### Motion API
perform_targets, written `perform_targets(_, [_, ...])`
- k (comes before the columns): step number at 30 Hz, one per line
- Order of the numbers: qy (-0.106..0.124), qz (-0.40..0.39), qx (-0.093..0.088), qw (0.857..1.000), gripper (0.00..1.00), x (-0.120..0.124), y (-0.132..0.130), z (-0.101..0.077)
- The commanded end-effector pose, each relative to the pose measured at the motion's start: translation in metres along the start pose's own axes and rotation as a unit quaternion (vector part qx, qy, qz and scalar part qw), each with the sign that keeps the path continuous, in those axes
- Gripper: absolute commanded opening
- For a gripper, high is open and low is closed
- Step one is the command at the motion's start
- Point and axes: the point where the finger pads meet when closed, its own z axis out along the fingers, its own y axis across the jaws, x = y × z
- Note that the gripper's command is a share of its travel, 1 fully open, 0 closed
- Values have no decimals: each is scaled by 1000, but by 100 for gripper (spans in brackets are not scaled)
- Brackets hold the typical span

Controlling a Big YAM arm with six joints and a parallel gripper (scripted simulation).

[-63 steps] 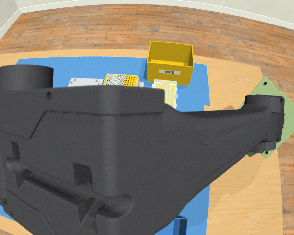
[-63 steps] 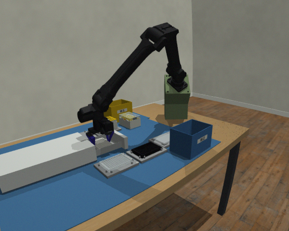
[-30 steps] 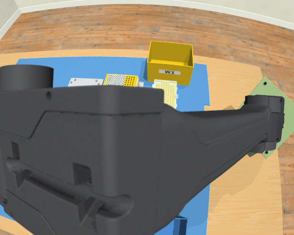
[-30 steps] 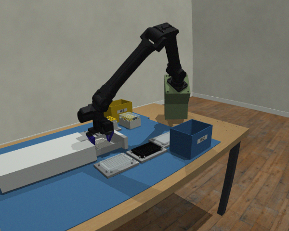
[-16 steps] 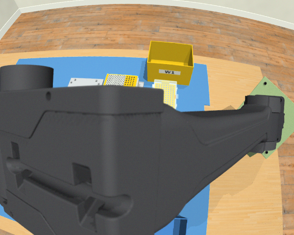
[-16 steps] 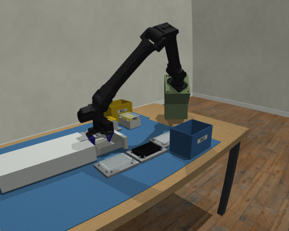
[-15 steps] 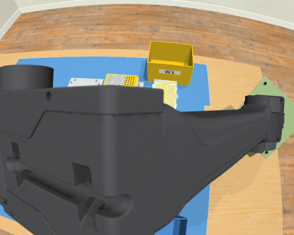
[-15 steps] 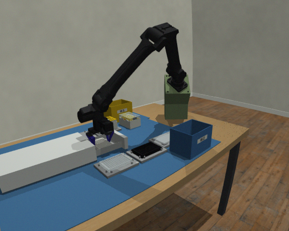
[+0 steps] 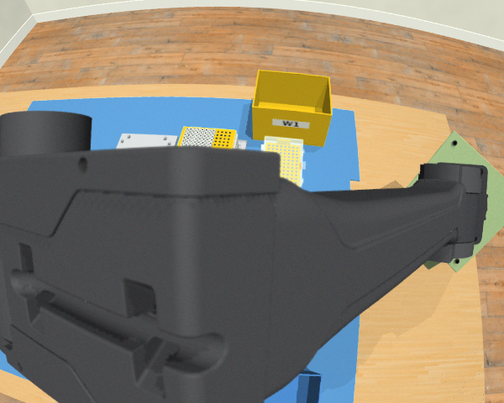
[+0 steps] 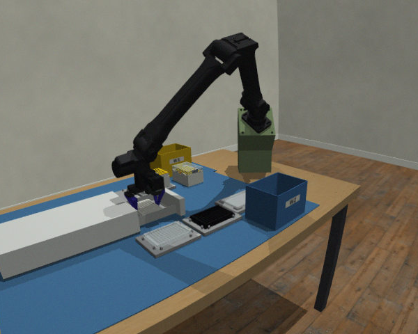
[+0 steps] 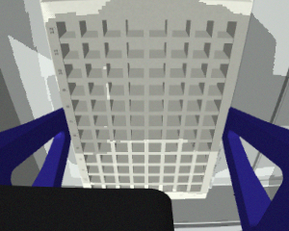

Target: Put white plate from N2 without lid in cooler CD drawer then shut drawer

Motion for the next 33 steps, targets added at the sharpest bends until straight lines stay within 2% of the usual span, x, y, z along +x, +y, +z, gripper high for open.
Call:
perform_targets(1, [-5, -4, 8, 1000, 0, -13, -18, 2])
perform_targets(21, [-5, -4, 8, 1000, 0, -13, -18, 2])
perform_targets(22, [-5, -5, 8, 1000, 100, -13, -19, 2])
perform_targets(33, [-6, -7, 12, 1000, 100, -14, -24, 2])
